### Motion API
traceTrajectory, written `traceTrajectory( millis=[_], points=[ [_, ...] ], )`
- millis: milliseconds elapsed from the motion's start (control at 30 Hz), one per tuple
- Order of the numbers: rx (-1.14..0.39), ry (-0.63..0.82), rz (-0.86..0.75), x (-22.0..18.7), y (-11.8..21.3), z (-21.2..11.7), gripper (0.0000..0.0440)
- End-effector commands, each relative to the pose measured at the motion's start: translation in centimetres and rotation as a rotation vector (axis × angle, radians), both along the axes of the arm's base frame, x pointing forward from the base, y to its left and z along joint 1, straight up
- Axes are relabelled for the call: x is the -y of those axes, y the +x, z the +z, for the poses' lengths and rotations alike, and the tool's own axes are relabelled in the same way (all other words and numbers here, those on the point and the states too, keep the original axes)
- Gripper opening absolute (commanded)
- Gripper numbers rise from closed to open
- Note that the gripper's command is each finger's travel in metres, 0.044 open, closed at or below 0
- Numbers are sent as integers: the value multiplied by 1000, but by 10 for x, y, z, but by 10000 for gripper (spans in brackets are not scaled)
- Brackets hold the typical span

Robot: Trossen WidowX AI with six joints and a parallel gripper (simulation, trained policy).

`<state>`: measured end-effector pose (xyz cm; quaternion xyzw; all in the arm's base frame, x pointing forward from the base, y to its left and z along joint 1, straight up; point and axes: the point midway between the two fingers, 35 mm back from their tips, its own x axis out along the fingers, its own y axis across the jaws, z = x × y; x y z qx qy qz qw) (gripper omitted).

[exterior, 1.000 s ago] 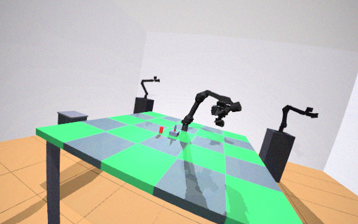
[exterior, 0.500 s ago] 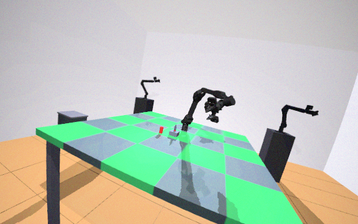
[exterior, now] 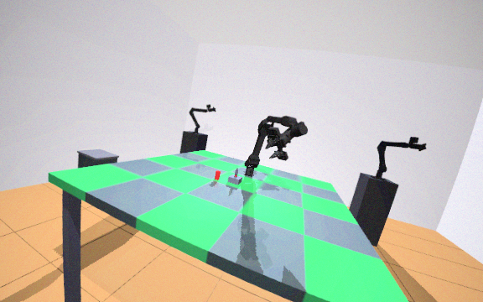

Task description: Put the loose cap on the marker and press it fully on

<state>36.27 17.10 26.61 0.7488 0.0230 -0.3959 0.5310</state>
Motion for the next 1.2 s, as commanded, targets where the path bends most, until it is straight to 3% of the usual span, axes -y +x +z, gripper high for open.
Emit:
traceTrajectory(
  millis=[0, 1167],
  points=[
    [-21, 33, -24, 11, 1, 1, 277],
    [-221, 307, -241, 101, -3, -7, 315]
  ],
)
